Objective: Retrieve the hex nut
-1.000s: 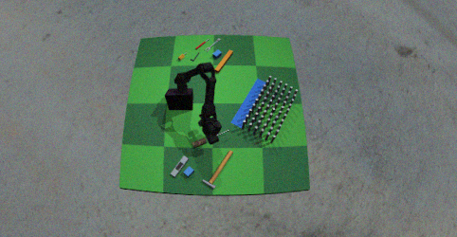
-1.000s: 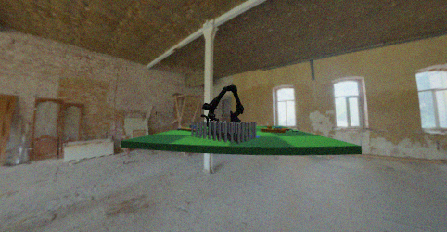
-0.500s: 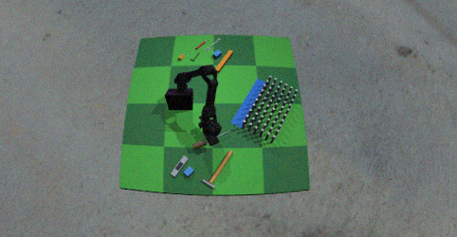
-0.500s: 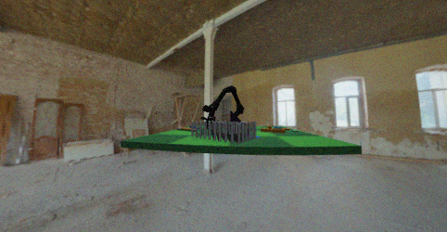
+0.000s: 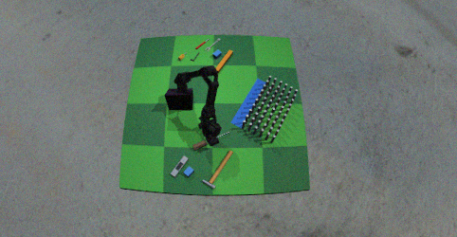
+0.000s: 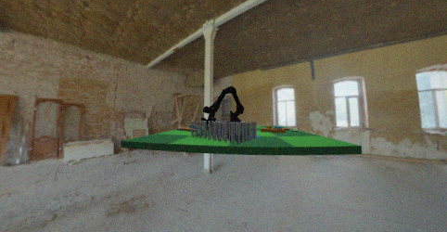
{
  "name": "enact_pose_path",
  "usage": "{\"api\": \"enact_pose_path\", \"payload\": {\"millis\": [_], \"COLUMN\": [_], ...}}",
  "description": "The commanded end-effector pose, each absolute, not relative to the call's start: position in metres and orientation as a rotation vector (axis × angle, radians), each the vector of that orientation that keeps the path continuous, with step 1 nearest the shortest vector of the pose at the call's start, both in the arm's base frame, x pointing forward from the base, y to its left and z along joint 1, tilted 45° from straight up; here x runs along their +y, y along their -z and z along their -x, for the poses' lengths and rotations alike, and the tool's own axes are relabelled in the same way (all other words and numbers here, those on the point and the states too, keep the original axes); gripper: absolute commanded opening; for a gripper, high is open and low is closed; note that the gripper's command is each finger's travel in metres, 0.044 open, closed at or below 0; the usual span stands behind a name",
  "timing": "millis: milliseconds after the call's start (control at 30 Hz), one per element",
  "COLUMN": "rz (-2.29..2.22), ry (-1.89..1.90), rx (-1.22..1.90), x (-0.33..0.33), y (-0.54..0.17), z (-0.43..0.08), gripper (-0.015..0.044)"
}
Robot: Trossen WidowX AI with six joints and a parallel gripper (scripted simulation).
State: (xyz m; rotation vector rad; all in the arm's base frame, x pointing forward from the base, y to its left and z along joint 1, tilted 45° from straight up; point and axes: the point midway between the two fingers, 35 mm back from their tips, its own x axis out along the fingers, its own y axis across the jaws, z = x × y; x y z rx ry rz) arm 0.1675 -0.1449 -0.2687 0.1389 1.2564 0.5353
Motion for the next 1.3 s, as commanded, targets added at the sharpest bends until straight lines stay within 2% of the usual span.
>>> {"api": "enact_pose_path", "payload": {"millis": [0,333,533,1267], "rz": [-0.139,-0.139,-0.137,-0.137], "ry": [-0.536,-0.535,-0.534,-0.534], "rx": [1.256,1.257,1.259,1.259], "x": [-0.145,-0.147,-0.194,-0.194], "y": [0.269,0.267,0.218,0.218], "z": [-0.168,-0.168,-0.159,-0.159], "gripper": [0.0184,0.044,0.044,0.044]}}
